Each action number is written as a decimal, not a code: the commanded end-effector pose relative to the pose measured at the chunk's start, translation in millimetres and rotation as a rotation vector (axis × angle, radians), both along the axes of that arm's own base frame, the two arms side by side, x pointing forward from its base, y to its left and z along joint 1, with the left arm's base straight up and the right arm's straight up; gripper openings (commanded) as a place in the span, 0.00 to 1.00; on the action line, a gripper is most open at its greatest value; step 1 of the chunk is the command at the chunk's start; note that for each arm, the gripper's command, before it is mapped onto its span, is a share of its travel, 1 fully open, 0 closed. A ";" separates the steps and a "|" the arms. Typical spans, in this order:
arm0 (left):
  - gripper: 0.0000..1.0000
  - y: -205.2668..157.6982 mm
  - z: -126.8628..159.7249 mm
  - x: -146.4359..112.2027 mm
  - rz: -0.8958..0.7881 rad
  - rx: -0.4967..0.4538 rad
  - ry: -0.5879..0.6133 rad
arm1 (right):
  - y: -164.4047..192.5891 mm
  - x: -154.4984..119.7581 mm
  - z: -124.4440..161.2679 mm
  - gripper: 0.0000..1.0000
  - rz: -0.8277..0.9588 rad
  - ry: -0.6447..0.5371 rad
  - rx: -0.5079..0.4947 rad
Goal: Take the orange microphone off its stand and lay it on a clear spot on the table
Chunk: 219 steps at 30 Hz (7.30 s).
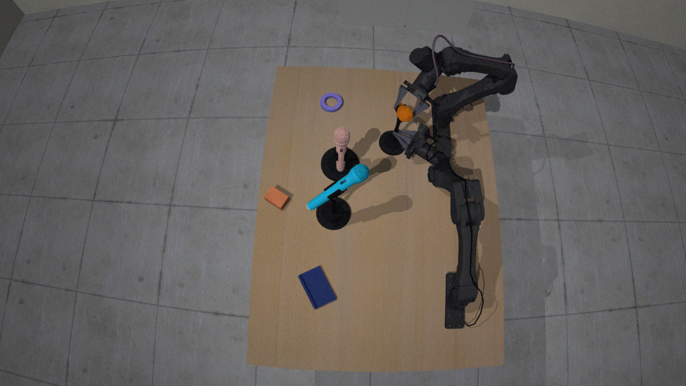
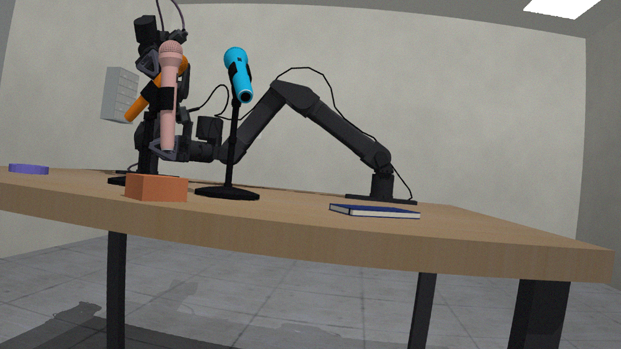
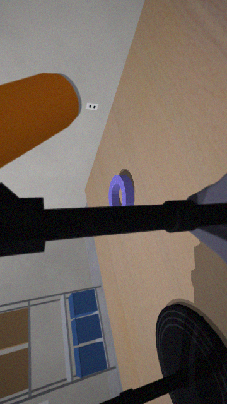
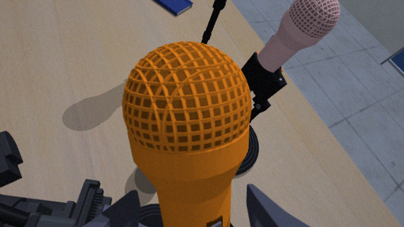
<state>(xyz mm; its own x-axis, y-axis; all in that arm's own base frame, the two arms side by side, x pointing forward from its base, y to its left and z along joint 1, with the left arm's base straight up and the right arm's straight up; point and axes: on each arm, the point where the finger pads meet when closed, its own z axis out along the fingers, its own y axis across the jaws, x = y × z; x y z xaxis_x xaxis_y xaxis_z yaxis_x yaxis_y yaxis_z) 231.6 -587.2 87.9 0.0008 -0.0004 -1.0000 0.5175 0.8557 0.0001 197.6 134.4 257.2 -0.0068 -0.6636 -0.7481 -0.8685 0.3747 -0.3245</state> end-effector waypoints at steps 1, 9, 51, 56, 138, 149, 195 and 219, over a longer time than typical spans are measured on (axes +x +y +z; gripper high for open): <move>0.00 -9.6 35.9 9.8 -0.008 -0.078 -0.007 | -0.9 -2.1 13.4 0.63 -0.004 -0.018 0.017; 0.00 -9.6 35.9 9.8 -0.008 -0.078 -0.007 | 0.2 -1.5 17.4 0.00 -0.005 -0.037 0.025; 0.00 20.2 -90.4 -4.2 0.021 0.324 0.045 | 5.7 -4.2 14.7 0.00 0.019 0.016 0.020; 0.00 20.3 -90.0 -4.2 0.021 0.322 0.045 | 14.2 -6.7 24.1 0.00 0.089 0.031 0.026; 0.00 23.2 -88.8 -4.4 0.017 0.276 0.037 | 74.2 17.1 105.5 0.00 -0.103 -0.085 0.046; 0.00 23.4 -88.3 -4.1 0.020 0.276 0.035 | 93.7 2.4 119.6 0.00 -0.004 -0.094 0.047; 0.00 22.9 -88.6 -4.8 0.015 0.278 0.034 | 99.2 -4.5 128.5 0.00 -0.023 -0.007 0.007; 1.00 23.2 -90.1 -4.9 0.014 0.288 0.035 | 112.7 -0.2 157.9 0.00 0.011 -0.070 0.106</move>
<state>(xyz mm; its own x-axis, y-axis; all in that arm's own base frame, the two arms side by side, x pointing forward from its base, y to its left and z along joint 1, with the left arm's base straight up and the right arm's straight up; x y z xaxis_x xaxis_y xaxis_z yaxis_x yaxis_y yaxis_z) 227.0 -577.0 77.2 0.0253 0.0076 -0.9997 0.5486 0.8359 0.0202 197.3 242.5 377.6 -0.0078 -0.6638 -0.7479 -0.8709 0.3720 -0.3212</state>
